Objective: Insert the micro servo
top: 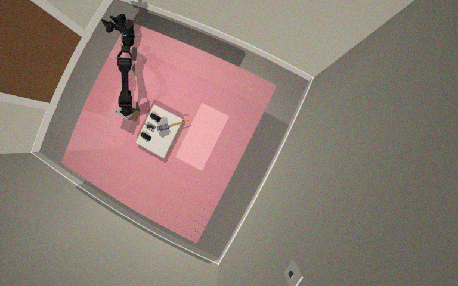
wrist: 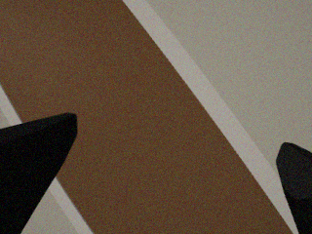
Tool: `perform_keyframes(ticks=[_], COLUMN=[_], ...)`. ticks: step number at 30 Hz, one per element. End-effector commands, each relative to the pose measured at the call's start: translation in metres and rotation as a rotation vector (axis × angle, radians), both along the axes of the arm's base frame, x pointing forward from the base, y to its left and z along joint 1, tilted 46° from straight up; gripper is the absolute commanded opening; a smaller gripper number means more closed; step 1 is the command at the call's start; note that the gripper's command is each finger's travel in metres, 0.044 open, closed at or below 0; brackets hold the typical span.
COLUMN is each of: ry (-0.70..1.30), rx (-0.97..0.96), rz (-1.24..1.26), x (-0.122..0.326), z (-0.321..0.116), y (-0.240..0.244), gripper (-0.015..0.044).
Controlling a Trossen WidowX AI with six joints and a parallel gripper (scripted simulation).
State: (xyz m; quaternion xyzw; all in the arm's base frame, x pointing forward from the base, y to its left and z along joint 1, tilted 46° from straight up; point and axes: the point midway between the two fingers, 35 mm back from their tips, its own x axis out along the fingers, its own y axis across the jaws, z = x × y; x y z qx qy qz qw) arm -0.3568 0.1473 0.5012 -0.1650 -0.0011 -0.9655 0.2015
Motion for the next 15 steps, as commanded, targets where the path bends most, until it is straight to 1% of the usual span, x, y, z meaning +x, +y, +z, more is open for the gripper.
perform_keyframes(ticks=[1, 15], ry=[-0.015, -0.058], rx=[-0.037, -0.155], rz=[-0.060, -0.273], x=[0.006, 0.038], z=[-0.002, -0.010], y=[0.021, 0.095], gripper=[0.0440, 0.0440])
